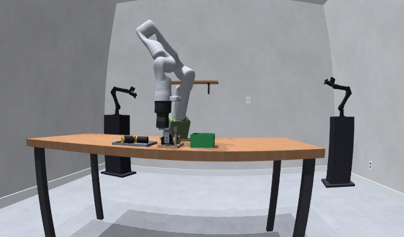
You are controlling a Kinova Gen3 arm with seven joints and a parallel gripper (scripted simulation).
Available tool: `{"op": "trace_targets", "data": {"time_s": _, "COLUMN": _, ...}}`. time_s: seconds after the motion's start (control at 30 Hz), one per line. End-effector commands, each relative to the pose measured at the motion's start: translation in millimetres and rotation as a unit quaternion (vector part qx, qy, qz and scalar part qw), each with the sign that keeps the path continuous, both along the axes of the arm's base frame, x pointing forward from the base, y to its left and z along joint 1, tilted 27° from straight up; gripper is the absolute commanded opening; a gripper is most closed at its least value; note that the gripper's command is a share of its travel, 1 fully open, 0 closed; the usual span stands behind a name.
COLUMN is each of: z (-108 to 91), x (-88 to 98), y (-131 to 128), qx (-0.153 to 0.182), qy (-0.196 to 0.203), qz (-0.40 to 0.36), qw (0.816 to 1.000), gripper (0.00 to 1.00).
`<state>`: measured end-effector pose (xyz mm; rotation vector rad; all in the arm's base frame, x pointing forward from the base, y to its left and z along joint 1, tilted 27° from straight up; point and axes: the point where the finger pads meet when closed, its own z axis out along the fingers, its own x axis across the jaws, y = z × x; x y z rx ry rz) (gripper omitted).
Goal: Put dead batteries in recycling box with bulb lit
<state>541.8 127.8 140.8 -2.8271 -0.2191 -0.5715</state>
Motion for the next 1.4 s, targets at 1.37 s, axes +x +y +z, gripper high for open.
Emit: {"op": "trace_targets", "data": {"time_s": 1.37, "z": 6.1, "x": -2.8, "y": 0.1, "qx": 0.001, "qy": 0.000, "qz": 0.002, "qw": 1.000, "gripper": 0.57}}
